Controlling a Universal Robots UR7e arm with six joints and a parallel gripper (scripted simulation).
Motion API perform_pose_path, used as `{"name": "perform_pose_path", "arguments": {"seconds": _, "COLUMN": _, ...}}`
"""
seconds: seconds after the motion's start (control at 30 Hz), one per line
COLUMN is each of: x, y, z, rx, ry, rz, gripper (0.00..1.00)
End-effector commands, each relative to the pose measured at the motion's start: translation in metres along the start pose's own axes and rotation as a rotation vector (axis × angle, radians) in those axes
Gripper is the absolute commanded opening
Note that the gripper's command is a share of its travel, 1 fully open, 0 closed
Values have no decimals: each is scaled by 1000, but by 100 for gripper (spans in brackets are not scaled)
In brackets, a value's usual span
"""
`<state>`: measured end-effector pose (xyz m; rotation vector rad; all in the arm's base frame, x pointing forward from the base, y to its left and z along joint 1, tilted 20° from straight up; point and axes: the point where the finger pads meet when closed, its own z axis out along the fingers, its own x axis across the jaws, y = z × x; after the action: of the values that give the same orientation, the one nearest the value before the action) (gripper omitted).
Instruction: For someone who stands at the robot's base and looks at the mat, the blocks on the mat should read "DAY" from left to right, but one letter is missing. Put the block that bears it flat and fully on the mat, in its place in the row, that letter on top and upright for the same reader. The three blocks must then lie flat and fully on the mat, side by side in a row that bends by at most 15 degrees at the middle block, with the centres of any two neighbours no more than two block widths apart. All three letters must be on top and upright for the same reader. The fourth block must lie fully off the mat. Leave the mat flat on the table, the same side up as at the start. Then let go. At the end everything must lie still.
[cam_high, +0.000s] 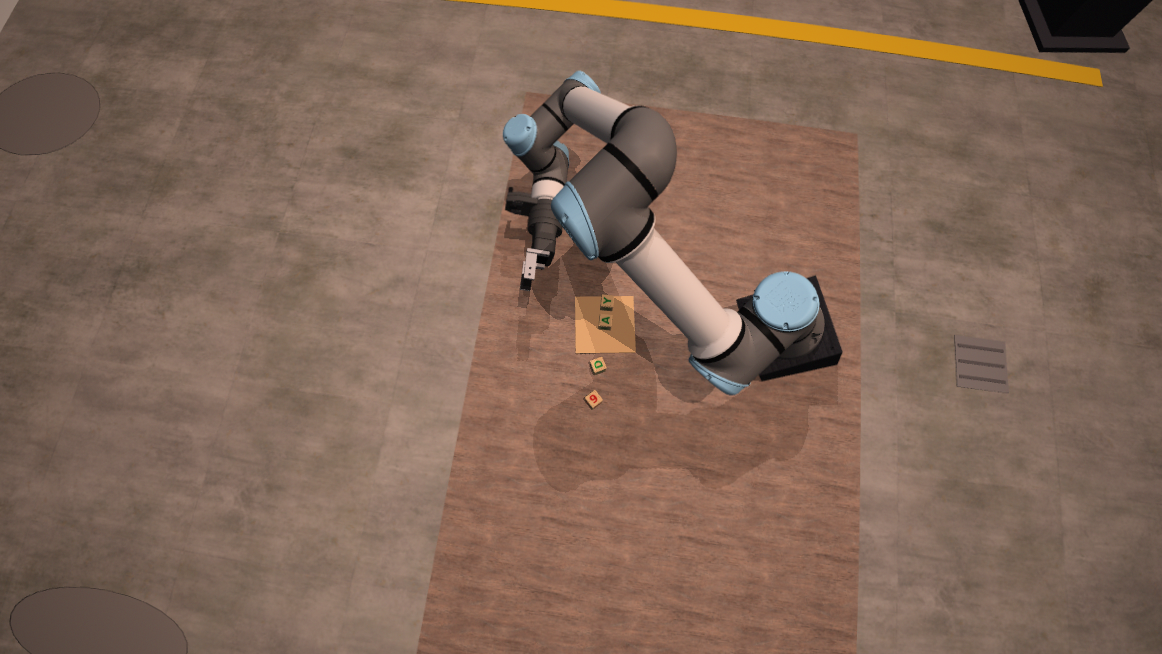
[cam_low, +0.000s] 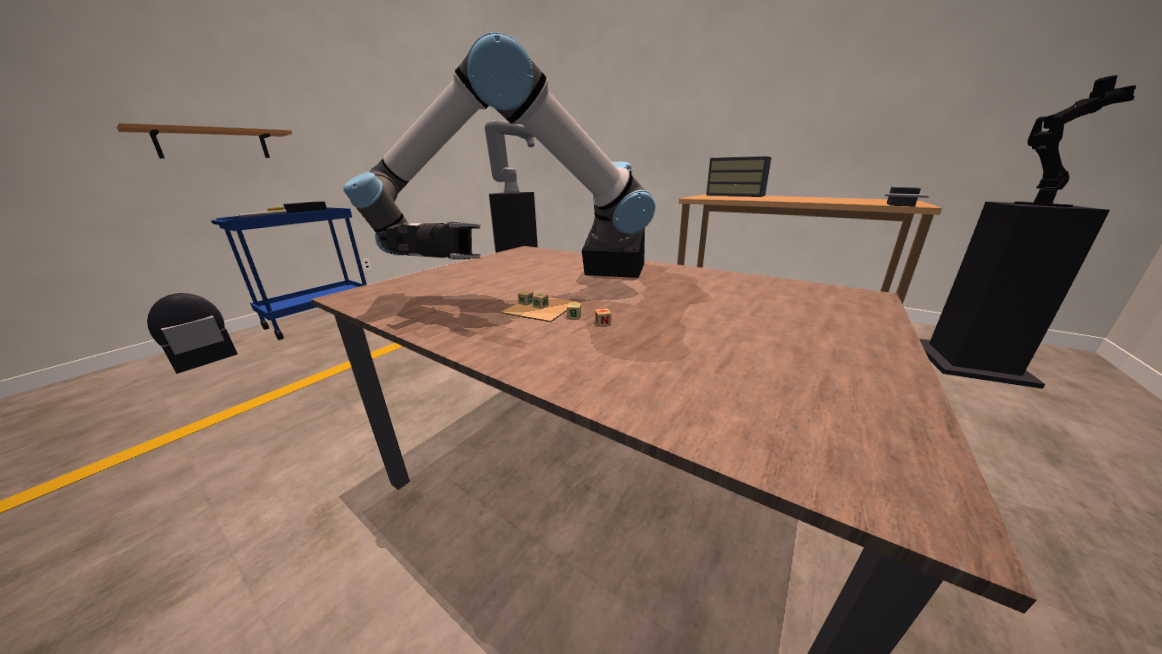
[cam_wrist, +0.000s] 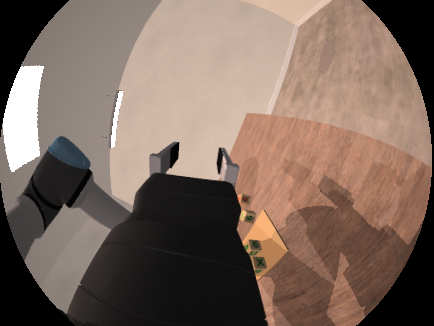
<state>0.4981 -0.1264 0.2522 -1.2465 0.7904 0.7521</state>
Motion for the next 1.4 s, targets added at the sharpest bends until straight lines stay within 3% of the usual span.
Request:
{"name": "perform_pose_path", "arguments": {"seconds": 0.0, "x": -1, "y": 0, "z": 0, "rx": 0, "ry": 0, "rz": -1, "gripper": 100}}
{"name": "perform_pose_path", "arguments": {"seconds": 0.83, "x": -1, "y": 1, "z": 2, "rx": -4, "ry": 12, "rz": -4, "gripper": 100}}
{"name": "perform_pose_path", "arguments": {"seconds": 1.1, "x": 0, "y": 6, "z": 7, "rx": -17, "ry": 47, "rz": -19, "gripper": 100}}
{"name": "perform_pose_path", "arguments": {"seconds": 1.37, "x": 4, "y": 18, "z": 21, "rx": -50, "ry": 143, "rz": -60, "gripper": 100}}
